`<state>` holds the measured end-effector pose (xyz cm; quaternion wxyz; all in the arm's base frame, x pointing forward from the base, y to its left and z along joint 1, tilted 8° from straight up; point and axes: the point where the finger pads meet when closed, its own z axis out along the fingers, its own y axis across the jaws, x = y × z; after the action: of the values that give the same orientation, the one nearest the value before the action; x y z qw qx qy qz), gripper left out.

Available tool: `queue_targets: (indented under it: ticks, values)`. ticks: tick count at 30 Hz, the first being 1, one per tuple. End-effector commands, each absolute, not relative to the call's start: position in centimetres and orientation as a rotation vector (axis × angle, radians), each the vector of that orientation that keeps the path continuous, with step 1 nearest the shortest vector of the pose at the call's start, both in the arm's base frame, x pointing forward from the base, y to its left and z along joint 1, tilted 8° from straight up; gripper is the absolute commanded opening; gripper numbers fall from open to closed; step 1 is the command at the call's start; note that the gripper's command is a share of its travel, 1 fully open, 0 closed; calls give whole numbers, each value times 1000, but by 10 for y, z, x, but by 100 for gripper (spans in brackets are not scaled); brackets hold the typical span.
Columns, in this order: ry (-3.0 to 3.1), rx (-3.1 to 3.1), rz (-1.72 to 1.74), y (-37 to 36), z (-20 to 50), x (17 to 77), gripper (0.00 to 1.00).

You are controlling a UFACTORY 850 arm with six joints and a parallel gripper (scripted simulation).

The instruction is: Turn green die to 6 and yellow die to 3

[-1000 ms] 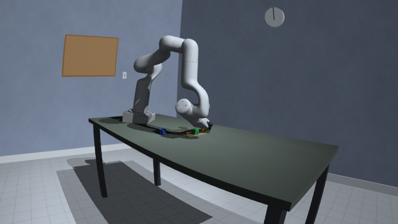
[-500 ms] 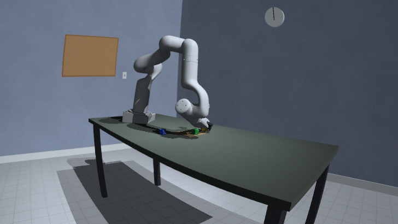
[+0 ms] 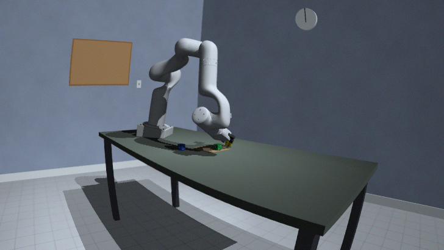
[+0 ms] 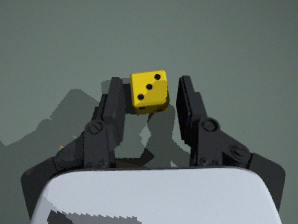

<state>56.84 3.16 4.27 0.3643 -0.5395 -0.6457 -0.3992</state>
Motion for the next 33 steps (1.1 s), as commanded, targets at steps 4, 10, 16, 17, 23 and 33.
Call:
queue_targets:
  ticks: [4,10,16,17,23,33]
  values:
    - [-1662,-1387,-1028,17,50,570,47]
    - [-1662,-1387,-1028,17,50,570,47]
    - [-1662,-1387,-1028,16,62,568,47]
    - [-1662,-1387,-1028,16,66,568,47]
    - [-1662,-1387,-1028,14,89,565,47]
    - [-1662,-1387,-1028,13,110,563,47]
